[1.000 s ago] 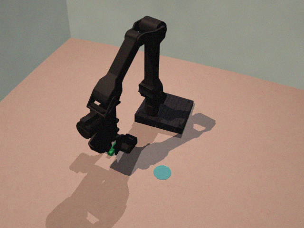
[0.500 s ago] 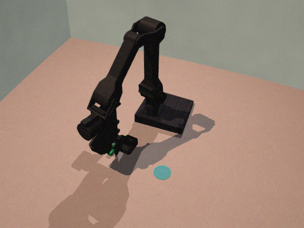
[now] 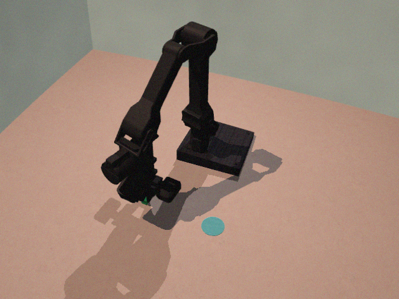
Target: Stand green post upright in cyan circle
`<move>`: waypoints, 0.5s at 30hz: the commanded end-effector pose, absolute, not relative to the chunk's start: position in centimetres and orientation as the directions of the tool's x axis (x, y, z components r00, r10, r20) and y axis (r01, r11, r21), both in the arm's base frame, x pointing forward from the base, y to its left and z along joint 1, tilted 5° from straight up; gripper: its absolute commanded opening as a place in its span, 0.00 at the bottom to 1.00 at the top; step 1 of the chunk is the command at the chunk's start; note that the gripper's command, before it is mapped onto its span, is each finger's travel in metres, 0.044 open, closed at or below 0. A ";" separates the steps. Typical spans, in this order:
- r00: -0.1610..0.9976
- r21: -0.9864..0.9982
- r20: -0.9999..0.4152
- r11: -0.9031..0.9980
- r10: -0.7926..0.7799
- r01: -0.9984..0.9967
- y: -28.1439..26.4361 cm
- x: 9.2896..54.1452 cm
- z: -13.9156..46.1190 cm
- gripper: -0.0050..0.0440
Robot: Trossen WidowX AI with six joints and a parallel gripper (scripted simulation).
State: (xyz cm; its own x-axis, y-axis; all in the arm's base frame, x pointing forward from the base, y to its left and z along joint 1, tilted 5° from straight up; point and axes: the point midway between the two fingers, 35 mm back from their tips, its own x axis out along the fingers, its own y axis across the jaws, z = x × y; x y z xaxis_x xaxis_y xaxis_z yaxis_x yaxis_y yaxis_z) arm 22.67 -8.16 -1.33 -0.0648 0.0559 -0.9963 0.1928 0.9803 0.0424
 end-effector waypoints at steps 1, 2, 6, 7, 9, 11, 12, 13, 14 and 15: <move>-0.067 0.038 -0.996 0.980 0.052 0.195 -8.2 22.6 -1.4 0.22; -0.067 0.038 -0.996 0.980 0.052 0.195 -8.2 22.6 -1.4 0.20; -0.067 0.038 -0.996 0.980 0.052 0.195 -8.2 22.7 -1.2 0.15; -0.067 0.038 -0.996 0.980 0.052 0.195 -8.3 22.8 -1.0 0.15; -0.067 0.038 -0.996 0.980 0.052 0.195 -8.4 22.9 -0.4 0.15; -0.067 0.038 -0.996 0.980 0.052 0.195 -8.4 23.1 0.3 0.15; -0.067 0.038 -0.996 0.980 0.052 0.195 -8.5 23.2 0.6 0.15; -0.067 0.038 -0.996 0.980 0.052 0.195 -8.5 23.3 0.9 0.15; -0.067 0.038 -0.996 0.980 0.052 0.195 -8.5 23.3 1.2 0.15; -0.067 0.038 -0.996 0.980 0.052 0.195 -8.6 23.4 1.5 0.15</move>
